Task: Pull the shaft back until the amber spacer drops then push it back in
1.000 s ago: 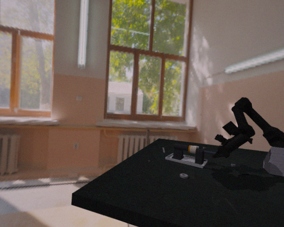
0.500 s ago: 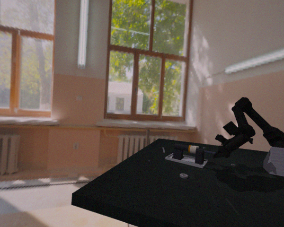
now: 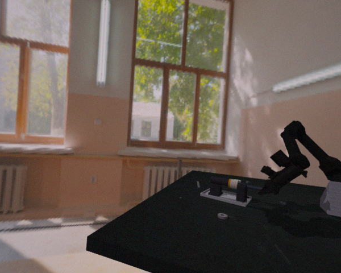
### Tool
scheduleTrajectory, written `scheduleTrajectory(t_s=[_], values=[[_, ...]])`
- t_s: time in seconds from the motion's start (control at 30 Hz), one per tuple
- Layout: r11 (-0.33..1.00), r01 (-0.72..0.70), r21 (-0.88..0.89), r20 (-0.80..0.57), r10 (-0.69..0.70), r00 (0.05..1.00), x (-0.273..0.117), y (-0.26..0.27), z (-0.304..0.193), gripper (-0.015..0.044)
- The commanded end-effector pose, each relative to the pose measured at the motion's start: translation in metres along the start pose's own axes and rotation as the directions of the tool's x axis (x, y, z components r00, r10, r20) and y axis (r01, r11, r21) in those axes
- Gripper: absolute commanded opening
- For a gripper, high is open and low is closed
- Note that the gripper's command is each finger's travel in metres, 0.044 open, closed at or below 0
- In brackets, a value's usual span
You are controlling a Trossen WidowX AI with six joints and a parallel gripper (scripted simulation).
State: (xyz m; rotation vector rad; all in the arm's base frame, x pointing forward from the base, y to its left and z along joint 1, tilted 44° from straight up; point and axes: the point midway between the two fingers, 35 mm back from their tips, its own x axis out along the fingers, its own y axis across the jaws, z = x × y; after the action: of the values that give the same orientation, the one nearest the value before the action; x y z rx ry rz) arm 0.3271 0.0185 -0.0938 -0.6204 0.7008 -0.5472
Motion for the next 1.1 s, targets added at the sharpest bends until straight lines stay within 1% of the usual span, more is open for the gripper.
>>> scheduleTrajectory(t_s=[0.0,1.07], values=[[1.0,0.001,0.005,0.001,-0.001,1.0,-0.0009,-0.0001,-0.0004,0.0],[1.0,0.001,0.005,0.001,-0.001,1.0,-0.0036,0.0,-0.0031,0.0]])
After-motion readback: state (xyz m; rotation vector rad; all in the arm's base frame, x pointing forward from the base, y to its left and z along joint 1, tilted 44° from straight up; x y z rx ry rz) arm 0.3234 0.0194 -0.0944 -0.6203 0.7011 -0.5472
